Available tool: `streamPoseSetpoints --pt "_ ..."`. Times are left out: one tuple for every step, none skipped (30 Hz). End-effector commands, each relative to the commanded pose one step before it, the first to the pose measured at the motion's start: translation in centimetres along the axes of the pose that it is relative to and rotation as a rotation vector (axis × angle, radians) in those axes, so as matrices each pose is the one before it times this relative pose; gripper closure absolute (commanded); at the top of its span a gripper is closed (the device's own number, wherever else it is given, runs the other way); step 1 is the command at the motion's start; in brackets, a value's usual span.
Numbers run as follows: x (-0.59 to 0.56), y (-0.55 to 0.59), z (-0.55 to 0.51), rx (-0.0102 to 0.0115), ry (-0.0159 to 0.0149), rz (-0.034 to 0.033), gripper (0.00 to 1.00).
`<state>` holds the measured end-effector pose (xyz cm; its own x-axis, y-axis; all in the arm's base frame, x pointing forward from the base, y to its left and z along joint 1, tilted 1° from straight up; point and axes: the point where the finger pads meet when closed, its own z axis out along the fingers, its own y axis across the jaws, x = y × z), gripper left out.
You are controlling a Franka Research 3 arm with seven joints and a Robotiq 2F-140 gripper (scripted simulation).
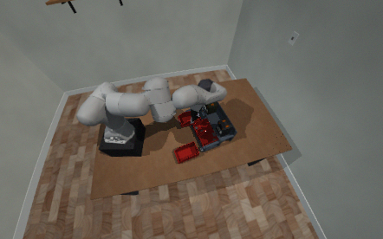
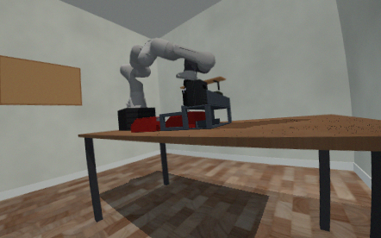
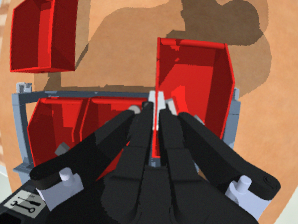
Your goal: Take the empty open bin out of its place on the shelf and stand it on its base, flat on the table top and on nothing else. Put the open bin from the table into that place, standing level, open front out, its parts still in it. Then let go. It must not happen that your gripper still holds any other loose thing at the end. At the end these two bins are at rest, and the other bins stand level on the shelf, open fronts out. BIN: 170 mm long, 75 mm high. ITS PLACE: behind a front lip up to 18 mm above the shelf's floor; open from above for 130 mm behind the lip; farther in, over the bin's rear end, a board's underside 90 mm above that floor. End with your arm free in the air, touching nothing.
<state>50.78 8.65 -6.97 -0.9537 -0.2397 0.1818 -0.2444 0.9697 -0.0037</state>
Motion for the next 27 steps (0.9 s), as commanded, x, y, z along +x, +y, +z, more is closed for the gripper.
streamPoseSetpoints --pt "-0.156 0.034 -0.029 0.00151 -0.00365 -0.00685 1.00" --pt "0.000 0.000 0.000 0.00000 0.00000 0.00000 1.00" --pt "0.000 0.000 0.000 0.00000 0.00000 0.00000 1.00" --pt "0.000 0.000 0.000 0.00000 0.00000 0.00000 1.00" --pt "0.000 0.000 0.000 0.00000 0.00000 0.00000 1.00" --pt "0.000 0.000 0.000 0.00000 0.00000 0.00000 1.00" --pt "0.000 0.000 0.000 0.00000 0.00000 0.00000 1.00" --pt "0.000 0.000 0.000 0.00000 0.00000 0.00000 1.00" --pt "0.000 0.000 0.000 0.00000 0.00000 0.00000 1.00" --pt "-0.001 0.000 0.000 0.00000 -0.00002 0.00000 1.00" --pt "-0.002 0.000 0.000 0.00000 -0.00005 0.00000 1.00" --pt "0.000 0.000 0.000 0.00000 0.00000 0.00000 1.00" --pt "0.000 0.000 0.000 0.00000 0.00000 0.00000 1.00" --pt "-0.004 0.000 0.000 0.00000 -0.00009 0.00000 1.00" --pt "-0.006 0.000 0.000 0.00000 -0.00014 0.00000 1.00" --pt "-0.008 0.000 0.000 0.00000 -0.00021 0.00000 1.00" --pt "-0.011 0.000 0.000 0.00000 -0.00028 0.00000 1.00" --pt "-0.014 0.000 0.000 0.00000 -0.00035 0.00000 1.00" --pt "-0.017 0.000 0.000 0.00000 -0.00043 0.00000 1.00" --pt "-0.021 0.000 0.000 0.00000 -0.00052 0.00000 1.00" --pt "-0.024 0.000 0.000 0.00000 -0.00060 0.00000 1.00" --pt "-0.028 -0.001 0.000 0.00000 -0.00069 0.00000 1.00" --pt "-0.031 -0.001 -0.001 0.00001 -0.00078 0.00000 1.00" --pt "-0.035 -0.001 -0.001 0.00001 -0.00087 0.00000 1.00" --pt "-0.038 -0.001 -0.001 0.00001 -0.00095 0.00000 1.00" --pt "-0.042 -0.001 -0.001 0.00001 -0.00103 0.00000 1.00" --pt "-0.045 -0.001 -0.001 0.00001 -0.00111 0.00000 1.00"
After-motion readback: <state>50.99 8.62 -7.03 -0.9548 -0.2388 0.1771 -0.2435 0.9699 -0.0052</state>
